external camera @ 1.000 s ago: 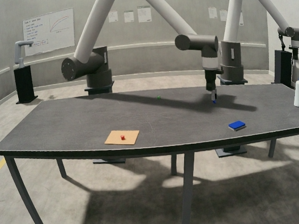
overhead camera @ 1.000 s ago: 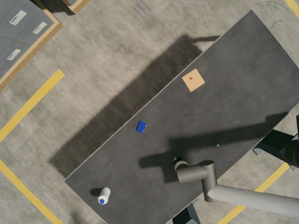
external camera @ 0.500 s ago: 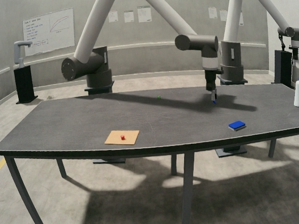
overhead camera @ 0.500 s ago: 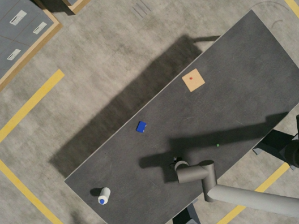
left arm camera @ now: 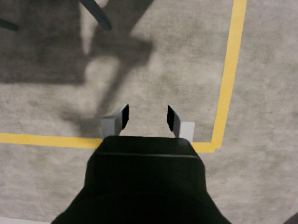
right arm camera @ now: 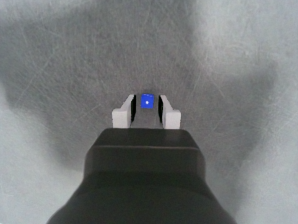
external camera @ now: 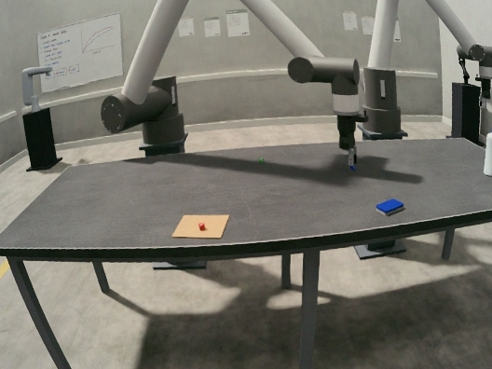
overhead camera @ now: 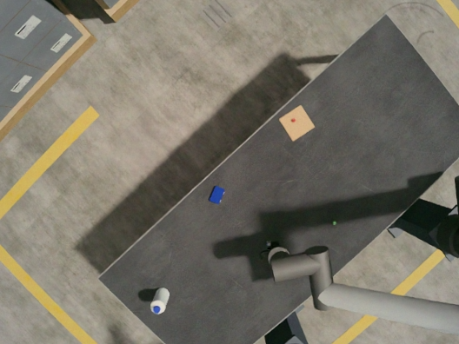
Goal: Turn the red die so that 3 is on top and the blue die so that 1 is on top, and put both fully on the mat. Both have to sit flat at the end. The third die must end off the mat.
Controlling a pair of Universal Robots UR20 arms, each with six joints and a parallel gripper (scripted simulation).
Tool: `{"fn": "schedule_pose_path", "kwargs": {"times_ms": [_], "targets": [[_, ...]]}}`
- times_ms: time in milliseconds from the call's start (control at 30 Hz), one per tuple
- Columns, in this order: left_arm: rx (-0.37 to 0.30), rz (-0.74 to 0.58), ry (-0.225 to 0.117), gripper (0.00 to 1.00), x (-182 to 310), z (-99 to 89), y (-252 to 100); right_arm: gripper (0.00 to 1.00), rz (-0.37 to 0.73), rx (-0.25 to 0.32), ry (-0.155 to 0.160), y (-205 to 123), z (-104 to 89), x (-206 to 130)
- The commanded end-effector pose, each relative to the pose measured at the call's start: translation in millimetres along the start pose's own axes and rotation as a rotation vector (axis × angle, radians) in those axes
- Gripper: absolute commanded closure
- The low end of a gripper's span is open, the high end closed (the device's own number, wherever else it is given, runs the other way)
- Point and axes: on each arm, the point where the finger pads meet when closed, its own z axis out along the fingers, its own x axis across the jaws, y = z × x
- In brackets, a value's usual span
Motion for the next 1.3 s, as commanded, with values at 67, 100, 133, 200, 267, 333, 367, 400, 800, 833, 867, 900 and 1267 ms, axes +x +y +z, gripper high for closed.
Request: {"fn": "schedule_pose_path", "kwargs": {"times_ms": [67,100,133,200,267,333,367,400,800,833,867,900,1267], "targets": [[-0.001,0.000,0.000,0.00,0,-0.5,0,0.36,0.000,0.001,0.000,-1,-1.0,0],[-0.001,0.000,0.000,0.00,0,-0.5,0,0.36,0.000,0.001,0.000,-1,-1.0,0],[-0.001,0.000,0.000,0.00,0,-0.5,0,0.36,0.000,0.001,0.000,-1,-1.0,0],[-0.001,0.000,0.000,0.00,0,-0.5,0,0.36,0.000,0.001,0.000,-1,-0.9,0],[-0.001,0.000,0.000,0.00,0,-0.5,0,0.36,0.000,0.001,0.000,-1,-0.6,0],[-0.001,0.000,0.000,0.00,0,-0.5,0,0.36,0.000,0.001,0.000,-1,0.3,0],[-0.001,0.000,0.000,0.00,0,-0.5,0,0.36,0.000,0.001,0.000,-1,0.9,0],[-0.001,0.000,0.000,0.00,0,-0.5,0,0.36,0.000,0.001,0.000,-1,1.7,0],[-0.001,0.000,0.000,0.00,0,-0.5,0,0.36,0.000,0.001,0.000,-1,14.1,0],[-0.001,0.000,0.000,0.00,0,-0.5,0,0.36,0.000,0.001,0.000,-1,15.3,0],[-0.001,0.000,0.000,0.00,0,-0.5,0,0.36,0.000,0.001,0.000,-1,16.4,0],[-0.001,0.000,0.000,0.00,0,-0.5,0,0.36,0.000,0.001,0.000,-1,17.4,0],[-0.001,0.000,0.000,0.00,0,-0.5,0,0.36,0.000,0.001,0.000,-1,21.0,0]]}}
